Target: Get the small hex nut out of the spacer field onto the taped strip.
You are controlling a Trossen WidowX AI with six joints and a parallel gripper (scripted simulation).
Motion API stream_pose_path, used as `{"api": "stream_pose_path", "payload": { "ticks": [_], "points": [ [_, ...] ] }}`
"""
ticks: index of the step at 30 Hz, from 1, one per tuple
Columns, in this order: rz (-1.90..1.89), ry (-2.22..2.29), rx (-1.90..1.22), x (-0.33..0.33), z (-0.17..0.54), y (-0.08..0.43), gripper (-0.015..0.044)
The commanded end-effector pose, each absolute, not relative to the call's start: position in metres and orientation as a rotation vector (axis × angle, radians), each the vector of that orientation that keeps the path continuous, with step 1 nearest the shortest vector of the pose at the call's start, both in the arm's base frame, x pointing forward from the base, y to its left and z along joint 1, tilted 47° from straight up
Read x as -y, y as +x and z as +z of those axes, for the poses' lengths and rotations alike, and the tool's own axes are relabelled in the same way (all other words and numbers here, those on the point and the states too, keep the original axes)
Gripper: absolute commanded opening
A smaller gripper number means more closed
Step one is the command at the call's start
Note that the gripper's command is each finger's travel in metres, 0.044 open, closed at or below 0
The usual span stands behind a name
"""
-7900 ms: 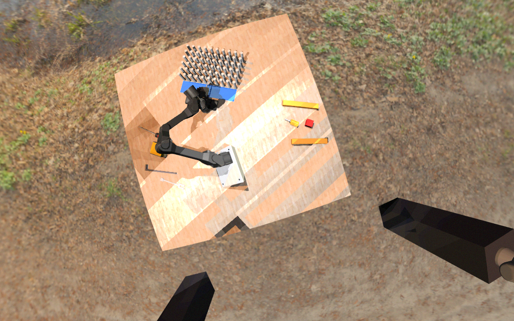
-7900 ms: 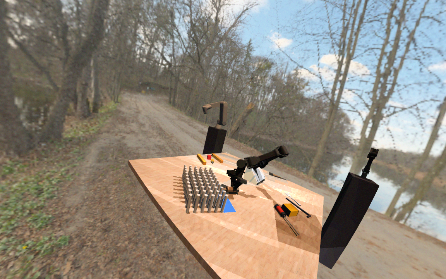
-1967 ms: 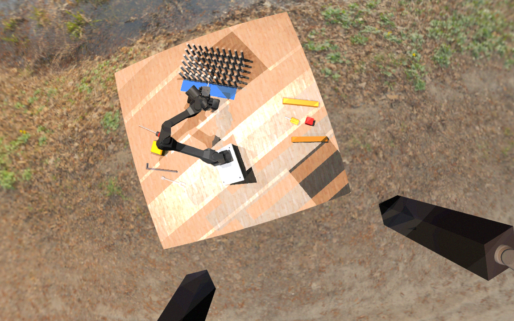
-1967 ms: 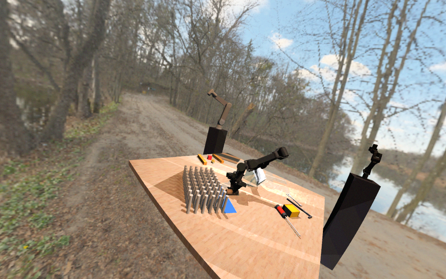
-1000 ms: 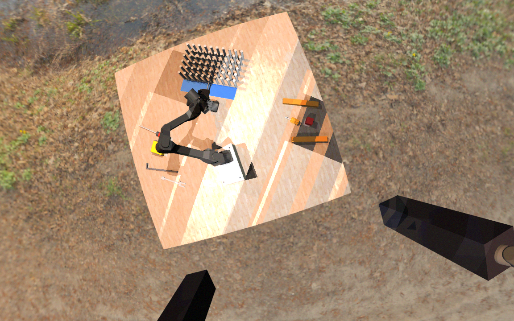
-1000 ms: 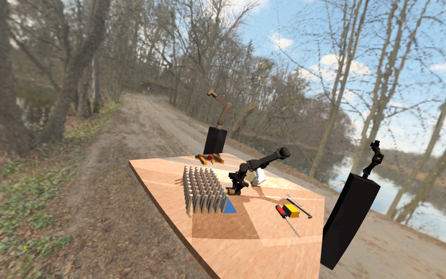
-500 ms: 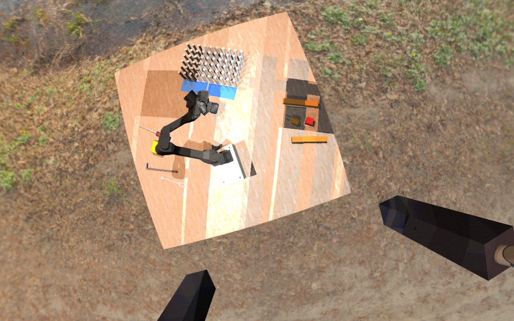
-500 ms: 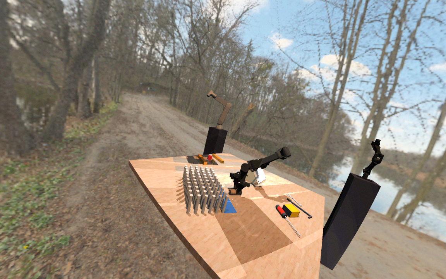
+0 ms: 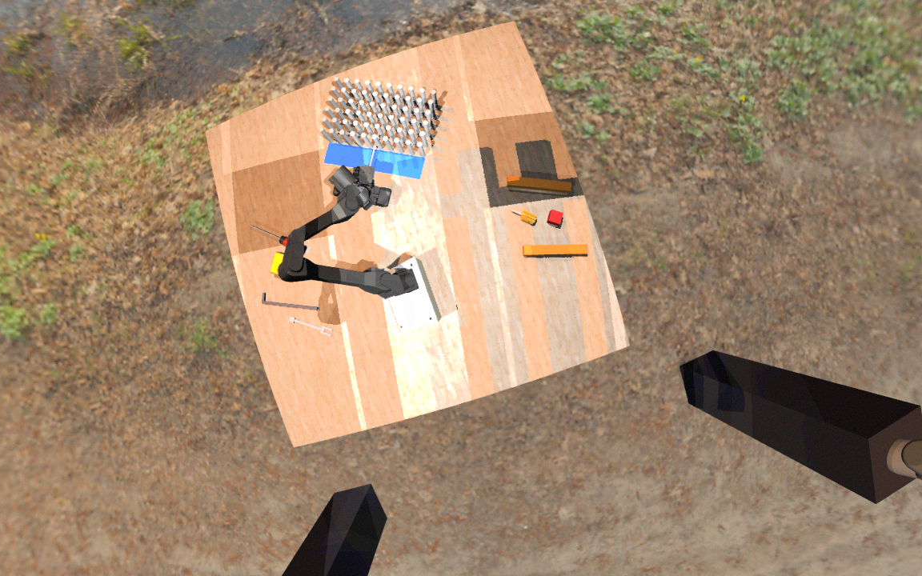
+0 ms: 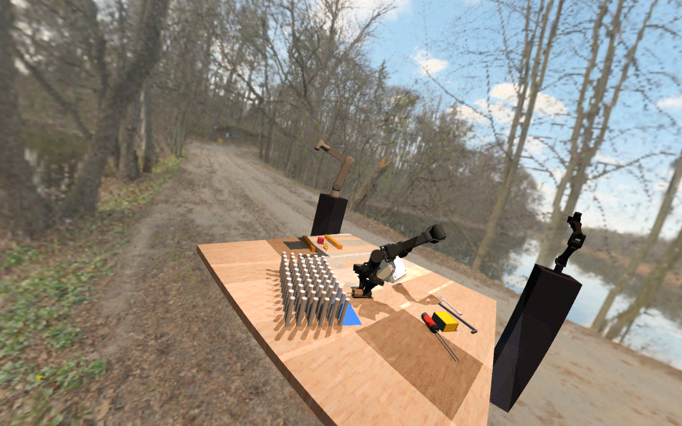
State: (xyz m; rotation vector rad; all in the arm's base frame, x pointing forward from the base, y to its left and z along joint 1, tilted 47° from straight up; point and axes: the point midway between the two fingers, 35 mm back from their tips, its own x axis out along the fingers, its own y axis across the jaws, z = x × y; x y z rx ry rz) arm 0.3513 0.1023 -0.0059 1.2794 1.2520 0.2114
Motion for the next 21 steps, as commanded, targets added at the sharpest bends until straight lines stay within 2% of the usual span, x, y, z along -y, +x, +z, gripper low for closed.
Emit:
{"api": "stream_pose_path", "payload": {
  "ticks": [1, 21],
  "points": [
    [0.213, 1.284, -1.253, -0.104, -0.003, 0.348, 0.0000],
    [0.213, 1.284, -1.254, -0.109, 0.001, 0.337, 0.0000]
  ]
}}
